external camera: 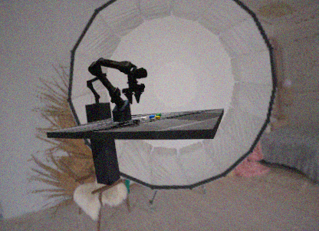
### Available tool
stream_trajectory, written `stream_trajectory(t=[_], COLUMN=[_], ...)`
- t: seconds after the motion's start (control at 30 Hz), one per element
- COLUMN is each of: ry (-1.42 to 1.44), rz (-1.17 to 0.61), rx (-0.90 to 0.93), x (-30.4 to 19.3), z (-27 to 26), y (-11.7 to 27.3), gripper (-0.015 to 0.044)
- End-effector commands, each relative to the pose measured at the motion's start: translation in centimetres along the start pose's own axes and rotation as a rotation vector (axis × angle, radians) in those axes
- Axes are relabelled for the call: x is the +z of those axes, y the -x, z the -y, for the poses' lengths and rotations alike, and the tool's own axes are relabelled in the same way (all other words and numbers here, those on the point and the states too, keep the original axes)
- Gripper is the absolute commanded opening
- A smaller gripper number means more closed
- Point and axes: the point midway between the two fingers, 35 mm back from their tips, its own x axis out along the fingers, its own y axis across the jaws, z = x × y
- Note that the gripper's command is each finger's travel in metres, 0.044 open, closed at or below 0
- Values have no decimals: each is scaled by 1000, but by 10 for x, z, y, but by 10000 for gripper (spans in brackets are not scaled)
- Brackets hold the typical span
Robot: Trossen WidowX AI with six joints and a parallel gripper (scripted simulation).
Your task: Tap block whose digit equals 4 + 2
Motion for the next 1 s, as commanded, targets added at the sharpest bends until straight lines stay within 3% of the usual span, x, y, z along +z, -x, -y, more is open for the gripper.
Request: stream_trajectory(t=[0.0,0.3,0.6,0.97], ry=[0,0,1,1], rz=[-8,-7,-8,-8], rx=[-4,-3,3,2], x=[-2,-1,-2,-3], z=[0,-3,-120,-122], y=[-1,-1,-2,-2], gripper=[400,400,400,400])
